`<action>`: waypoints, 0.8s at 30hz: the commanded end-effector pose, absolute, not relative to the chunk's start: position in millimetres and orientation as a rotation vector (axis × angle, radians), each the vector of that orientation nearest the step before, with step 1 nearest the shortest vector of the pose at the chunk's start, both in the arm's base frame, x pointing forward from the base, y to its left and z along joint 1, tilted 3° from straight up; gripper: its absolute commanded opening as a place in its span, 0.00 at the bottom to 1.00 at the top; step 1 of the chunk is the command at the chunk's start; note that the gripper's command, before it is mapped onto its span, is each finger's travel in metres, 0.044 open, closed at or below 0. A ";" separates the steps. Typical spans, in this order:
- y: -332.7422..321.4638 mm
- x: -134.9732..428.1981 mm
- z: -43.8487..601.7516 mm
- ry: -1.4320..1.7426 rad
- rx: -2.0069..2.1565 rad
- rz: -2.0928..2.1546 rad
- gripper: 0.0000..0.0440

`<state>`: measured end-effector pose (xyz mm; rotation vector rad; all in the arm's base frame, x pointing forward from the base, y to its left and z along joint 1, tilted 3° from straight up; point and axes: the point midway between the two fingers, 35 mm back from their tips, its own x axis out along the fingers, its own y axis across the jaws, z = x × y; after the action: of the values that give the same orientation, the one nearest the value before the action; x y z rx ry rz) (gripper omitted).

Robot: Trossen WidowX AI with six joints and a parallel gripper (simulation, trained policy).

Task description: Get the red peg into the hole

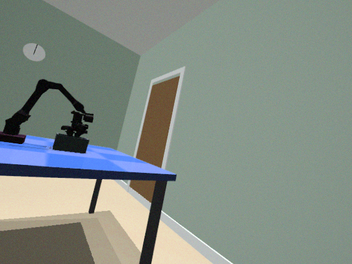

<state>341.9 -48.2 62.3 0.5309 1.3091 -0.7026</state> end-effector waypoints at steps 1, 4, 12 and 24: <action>-48.5 352.6 65.6 1.313 0.536 -0.676 0.63; -48.1 362.5 71.5 1.315 0.550 -0.652 0.80; -41.9 390.0 90.4 1.322 0.587 -0.569 1.00; -23.8 425.8 121.0 1.281 0.615 -0.448 1.00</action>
<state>377.5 -49.6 89.7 0.5674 1.4402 -0.5924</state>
